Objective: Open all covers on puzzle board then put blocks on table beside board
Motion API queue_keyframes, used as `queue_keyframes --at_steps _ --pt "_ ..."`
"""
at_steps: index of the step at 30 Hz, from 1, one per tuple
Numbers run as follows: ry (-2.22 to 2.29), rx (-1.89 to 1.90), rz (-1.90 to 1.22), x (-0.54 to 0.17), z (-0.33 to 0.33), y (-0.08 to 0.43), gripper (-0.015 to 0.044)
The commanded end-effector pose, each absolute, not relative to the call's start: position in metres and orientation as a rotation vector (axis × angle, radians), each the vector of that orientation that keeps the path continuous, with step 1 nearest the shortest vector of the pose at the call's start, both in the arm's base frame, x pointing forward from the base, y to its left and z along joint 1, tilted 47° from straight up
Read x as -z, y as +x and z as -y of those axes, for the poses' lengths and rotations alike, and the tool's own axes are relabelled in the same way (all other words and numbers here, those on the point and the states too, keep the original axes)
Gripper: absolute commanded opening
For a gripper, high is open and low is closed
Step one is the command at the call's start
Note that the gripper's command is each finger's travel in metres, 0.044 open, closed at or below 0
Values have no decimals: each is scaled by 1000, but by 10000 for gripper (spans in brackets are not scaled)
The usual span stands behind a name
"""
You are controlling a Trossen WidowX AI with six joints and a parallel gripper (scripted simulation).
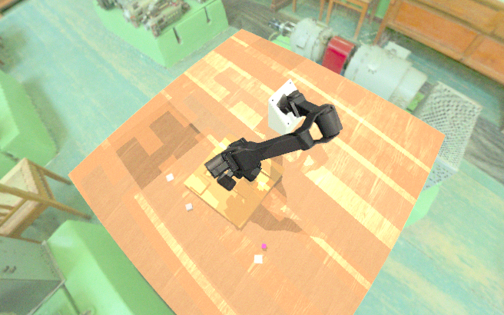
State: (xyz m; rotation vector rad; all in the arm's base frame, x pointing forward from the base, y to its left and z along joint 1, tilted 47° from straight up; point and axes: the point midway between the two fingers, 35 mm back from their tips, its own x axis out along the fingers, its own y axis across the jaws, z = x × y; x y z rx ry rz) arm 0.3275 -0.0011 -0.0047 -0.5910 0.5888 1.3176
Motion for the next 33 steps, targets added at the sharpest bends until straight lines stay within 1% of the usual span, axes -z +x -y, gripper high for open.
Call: queue_keyframes --at_steps 1,33 --pt "-581 -1316 -591 8 -2 328 0" --pt "-579 -1317 -588 25 -22 326 0"
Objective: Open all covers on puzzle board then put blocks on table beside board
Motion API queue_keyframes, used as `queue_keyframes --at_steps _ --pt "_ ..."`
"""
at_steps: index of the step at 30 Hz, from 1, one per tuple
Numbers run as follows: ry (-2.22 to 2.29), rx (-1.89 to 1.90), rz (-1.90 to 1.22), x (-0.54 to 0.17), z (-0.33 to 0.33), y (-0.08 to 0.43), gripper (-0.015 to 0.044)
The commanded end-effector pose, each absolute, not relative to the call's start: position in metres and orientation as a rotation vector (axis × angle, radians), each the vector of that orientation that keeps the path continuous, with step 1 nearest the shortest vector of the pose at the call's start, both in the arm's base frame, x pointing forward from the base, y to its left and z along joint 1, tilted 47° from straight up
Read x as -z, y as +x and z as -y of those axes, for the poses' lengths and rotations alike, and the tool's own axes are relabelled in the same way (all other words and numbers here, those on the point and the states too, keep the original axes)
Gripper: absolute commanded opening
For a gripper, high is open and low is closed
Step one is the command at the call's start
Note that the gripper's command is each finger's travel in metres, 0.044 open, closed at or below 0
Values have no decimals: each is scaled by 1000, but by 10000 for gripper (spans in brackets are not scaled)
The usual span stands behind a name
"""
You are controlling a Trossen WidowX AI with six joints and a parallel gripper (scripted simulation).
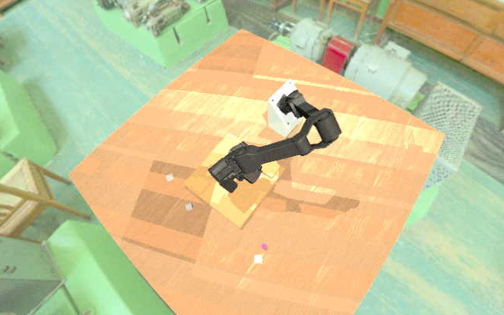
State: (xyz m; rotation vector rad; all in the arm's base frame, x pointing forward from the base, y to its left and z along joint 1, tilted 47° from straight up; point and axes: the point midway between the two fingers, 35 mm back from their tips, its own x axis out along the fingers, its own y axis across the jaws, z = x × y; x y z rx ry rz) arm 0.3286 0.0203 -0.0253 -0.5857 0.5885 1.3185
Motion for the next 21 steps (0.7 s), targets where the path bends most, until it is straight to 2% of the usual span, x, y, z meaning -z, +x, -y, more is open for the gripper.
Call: queue_keyframes --at_steps 1,21 --pt "-579 -1317 -589 25 -23 325 0" --pt "-578 -1318 -589 24 -30 304 0"
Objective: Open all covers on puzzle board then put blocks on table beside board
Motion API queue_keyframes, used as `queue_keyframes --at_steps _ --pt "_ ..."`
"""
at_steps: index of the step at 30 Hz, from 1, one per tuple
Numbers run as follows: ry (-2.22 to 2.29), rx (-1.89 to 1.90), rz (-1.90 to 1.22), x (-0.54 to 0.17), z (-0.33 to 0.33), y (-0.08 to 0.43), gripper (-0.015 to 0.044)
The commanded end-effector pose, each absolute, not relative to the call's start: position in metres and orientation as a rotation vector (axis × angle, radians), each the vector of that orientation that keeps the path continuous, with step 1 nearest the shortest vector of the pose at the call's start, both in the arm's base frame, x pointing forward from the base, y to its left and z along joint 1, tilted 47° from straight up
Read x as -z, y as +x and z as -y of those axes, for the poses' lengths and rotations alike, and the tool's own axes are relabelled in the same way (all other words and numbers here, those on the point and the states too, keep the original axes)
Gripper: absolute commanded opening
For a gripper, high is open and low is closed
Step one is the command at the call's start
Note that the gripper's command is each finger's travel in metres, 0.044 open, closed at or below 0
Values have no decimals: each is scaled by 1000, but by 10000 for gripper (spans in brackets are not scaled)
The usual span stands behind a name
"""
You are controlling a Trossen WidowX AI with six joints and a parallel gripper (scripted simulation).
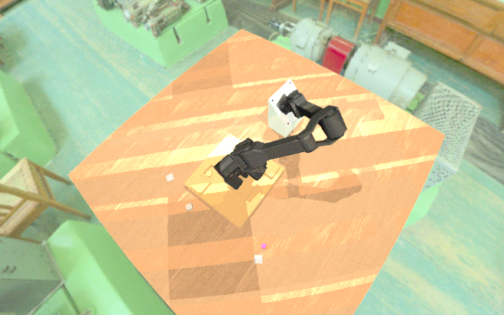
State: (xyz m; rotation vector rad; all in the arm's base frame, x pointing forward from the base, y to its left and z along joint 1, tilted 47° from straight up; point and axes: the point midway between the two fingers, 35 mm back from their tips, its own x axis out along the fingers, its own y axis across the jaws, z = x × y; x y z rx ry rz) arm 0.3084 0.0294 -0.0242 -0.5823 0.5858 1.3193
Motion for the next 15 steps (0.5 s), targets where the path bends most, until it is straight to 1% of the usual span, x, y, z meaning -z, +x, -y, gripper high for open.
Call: queue_keyframes --at_steps 1,15 --pt "-578 -1318 -589 24 -31 303 0" --pt "-577 -1318 -589 25 -33 289 0"
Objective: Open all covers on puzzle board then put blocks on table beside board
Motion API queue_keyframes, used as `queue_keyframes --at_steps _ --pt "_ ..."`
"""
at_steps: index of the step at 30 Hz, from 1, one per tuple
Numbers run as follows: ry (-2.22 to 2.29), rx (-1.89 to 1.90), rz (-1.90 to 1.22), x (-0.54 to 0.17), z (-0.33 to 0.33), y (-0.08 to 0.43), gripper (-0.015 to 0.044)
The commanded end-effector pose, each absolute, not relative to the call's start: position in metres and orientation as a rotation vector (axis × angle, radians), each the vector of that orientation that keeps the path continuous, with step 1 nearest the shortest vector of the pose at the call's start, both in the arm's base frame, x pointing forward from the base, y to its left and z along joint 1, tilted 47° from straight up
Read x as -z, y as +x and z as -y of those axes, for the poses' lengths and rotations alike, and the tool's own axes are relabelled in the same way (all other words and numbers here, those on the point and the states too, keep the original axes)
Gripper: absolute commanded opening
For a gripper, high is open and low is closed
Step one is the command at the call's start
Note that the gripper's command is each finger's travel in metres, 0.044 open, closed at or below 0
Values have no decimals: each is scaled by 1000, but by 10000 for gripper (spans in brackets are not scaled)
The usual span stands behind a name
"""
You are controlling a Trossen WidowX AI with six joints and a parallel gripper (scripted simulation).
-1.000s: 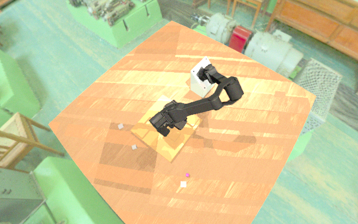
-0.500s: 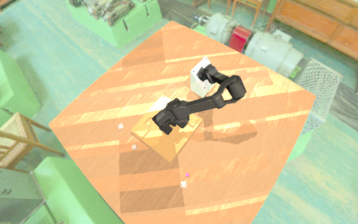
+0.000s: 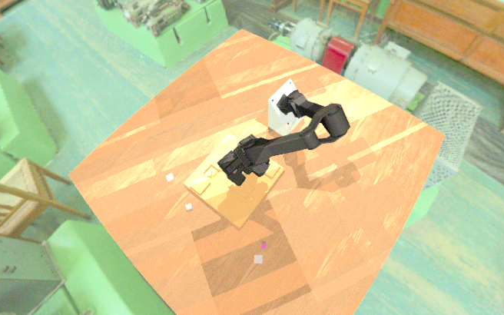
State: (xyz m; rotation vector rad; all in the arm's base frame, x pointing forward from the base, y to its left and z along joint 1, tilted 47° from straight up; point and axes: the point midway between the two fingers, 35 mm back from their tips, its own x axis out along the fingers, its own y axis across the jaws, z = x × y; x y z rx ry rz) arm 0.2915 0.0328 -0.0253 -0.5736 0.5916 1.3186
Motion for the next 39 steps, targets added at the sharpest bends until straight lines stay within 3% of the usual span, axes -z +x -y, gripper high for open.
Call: queue_keyframes --at_steps 1,39 --pt "-577 -1318 -590 25 -33 288 0" --pt "-576 -1318 -592 39 -28 248 0"
